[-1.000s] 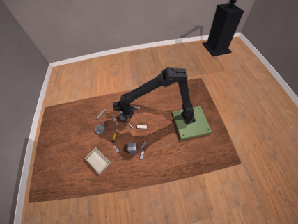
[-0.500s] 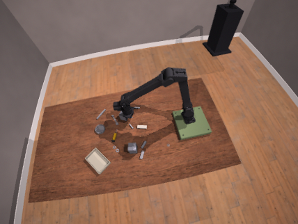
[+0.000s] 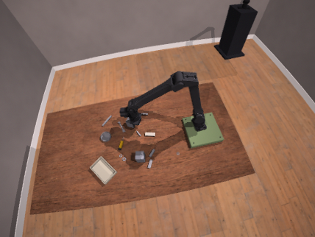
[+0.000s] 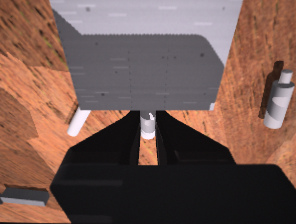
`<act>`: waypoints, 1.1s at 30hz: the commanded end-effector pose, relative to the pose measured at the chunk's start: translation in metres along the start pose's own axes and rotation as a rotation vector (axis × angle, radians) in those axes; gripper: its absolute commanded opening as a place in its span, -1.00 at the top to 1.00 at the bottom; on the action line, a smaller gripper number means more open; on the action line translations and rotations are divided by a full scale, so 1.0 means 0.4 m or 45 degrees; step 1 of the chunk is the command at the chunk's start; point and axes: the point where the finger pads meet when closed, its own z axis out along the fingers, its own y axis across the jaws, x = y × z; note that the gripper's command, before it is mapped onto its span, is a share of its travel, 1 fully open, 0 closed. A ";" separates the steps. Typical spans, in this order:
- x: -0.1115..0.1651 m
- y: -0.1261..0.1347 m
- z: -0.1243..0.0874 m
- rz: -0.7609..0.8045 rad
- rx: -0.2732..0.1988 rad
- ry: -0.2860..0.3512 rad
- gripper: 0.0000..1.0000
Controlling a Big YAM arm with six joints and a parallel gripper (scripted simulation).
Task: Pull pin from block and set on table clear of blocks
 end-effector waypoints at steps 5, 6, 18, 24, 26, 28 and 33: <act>0.026 -0.008 0.019 -0.007 0.009 0.024 1.00; 0.027 -0.009 0.019 -0.007 0.009 0.024 1.00; 0.038 -0.009 0.020 -0.008 0.009 0.027 1.00; 0.047 -0.009 0.020 -0.008 0.009 0.031 1.00; 0.050 -0.009 0.020 -0.008 0.009 0.032 1.00; 0.050 -0.009 0.020 -0.008 0.009 0.032 1.00; 0.051 -0.009 0.020 -0.008 0.009 0.032 1.00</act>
